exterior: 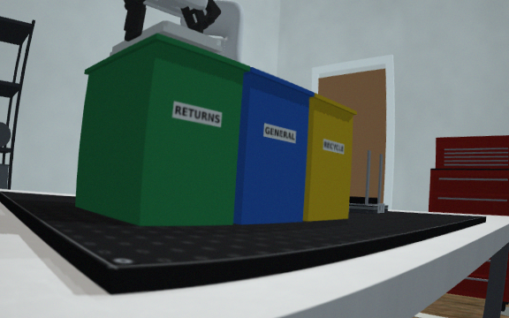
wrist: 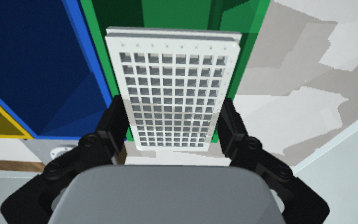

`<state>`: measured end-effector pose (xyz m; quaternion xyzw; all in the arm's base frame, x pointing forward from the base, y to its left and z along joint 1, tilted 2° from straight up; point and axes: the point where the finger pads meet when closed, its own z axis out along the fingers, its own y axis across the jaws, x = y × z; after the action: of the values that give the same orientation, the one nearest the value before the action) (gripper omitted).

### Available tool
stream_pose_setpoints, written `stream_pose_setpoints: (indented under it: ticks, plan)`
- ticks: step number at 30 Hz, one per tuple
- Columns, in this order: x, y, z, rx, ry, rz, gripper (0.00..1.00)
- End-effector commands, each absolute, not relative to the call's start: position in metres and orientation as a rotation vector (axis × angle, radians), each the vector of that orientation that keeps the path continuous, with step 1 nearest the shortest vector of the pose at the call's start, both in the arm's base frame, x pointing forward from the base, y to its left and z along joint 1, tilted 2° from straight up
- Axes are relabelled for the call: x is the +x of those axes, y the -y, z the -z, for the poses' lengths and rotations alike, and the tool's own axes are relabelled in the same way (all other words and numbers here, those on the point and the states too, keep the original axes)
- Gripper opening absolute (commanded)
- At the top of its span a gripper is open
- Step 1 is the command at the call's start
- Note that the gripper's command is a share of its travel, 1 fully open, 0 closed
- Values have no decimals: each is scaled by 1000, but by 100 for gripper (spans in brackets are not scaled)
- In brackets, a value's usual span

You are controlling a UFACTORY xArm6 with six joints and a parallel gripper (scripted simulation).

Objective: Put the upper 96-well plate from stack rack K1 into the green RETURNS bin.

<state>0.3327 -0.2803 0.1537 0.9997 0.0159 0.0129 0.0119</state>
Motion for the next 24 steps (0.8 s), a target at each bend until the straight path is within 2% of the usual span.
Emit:
stream_pose_setpoints:
  ticks: [1, 24]
  plan:
    - [334, 281, -154, 3114, -49, -46, 0]
    - [334, 281, -151, 3114, -49, -46, 0]
